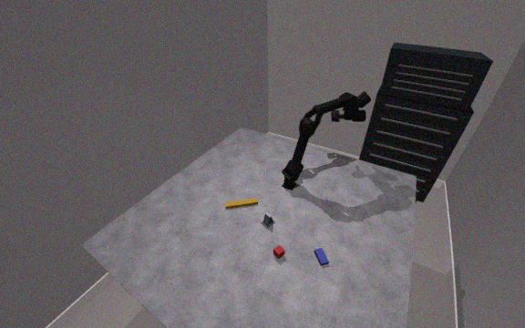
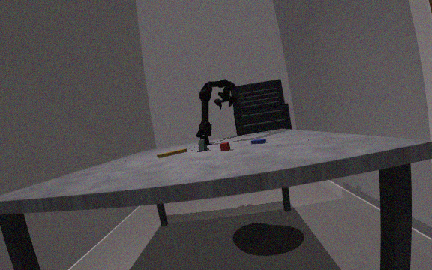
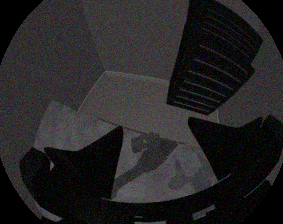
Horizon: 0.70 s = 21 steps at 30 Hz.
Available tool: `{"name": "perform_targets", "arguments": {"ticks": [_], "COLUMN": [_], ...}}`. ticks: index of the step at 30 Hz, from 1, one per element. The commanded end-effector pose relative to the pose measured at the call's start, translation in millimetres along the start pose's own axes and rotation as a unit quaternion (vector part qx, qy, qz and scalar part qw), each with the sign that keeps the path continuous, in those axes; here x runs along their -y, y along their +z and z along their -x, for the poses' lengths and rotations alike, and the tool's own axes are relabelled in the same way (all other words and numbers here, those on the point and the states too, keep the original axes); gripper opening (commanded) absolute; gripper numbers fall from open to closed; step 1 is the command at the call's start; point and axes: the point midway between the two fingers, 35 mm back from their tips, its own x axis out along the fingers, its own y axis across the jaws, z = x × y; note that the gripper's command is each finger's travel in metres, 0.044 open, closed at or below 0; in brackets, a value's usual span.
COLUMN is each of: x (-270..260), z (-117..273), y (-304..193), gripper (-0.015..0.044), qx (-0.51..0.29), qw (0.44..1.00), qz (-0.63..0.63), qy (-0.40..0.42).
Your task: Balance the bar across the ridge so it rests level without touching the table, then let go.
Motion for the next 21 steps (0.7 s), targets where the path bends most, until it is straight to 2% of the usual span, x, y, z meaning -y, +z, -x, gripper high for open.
{"name": "perform_targets", "arguments": {"ticks": [1,3,4,21], "x": [1,6,10,58], "z": [0,4,7,63], "y": [-1,-7,-11,-79], "gripper": [0.0374,0.0321,0.0315,0.0315], "qx": [0.000,-0.003,-0.006,-0.025], "qw": [1.000,1.000,1.000,0.988], "qz": [-0.001,-0.012,-0.020,-0.112], "qy": [-0.001,-0.009,-0.015,-0.104]}}
